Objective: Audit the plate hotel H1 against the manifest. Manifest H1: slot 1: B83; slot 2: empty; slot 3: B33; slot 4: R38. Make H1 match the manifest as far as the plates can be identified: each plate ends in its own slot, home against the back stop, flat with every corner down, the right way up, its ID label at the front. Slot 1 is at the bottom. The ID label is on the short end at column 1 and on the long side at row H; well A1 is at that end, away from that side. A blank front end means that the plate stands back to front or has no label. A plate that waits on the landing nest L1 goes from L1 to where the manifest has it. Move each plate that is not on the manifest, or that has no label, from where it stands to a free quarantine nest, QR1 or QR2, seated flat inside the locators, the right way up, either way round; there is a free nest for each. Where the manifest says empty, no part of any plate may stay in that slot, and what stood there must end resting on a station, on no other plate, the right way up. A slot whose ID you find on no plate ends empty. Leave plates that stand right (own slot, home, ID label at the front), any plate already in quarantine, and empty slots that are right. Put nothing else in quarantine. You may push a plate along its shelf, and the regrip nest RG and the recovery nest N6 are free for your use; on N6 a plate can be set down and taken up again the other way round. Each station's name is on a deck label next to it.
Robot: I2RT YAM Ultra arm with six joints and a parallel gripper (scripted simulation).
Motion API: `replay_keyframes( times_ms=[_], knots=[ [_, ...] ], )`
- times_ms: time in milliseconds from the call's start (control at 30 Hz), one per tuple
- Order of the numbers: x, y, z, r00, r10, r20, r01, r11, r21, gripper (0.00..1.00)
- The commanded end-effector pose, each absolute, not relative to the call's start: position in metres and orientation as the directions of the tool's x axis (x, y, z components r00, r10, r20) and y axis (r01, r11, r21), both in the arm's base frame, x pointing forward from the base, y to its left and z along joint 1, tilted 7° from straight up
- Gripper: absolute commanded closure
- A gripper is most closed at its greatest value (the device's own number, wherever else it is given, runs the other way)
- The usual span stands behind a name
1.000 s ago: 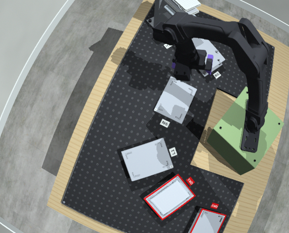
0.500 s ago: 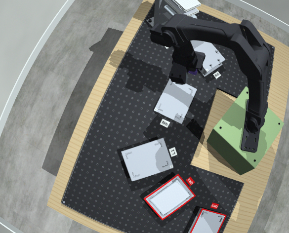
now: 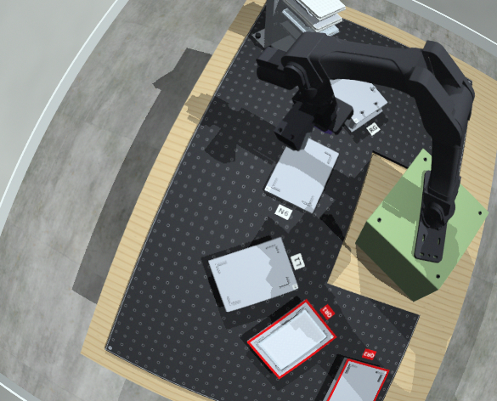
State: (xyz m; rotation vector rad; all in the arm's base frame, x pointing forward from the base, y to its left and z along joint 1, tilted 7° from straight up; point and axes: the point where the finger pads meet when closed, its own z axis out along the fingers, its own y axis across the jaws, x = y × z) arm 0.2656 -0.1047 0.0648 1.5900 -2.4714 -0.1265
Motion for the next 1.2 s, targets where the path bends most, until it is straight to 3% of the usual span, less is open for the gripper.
replay_keyframes(
  times_ms=[0, 700, 1167],
  knots=[
    [0.269, -0.096, 0.069, -0.511, -0.851, 0.121, -0.843, 0.524, 0.122, 1.00],
    [0.279, -0.071, 0.074, -0.858, -0.510, 0.069, -0.513, 0.858, -0.033, 1.00],
    [0.286, -0.051, 0.078, -0.973, -0.230, -0.023, -0.228, 0.971, -0.073, 1.00]
  ],
)
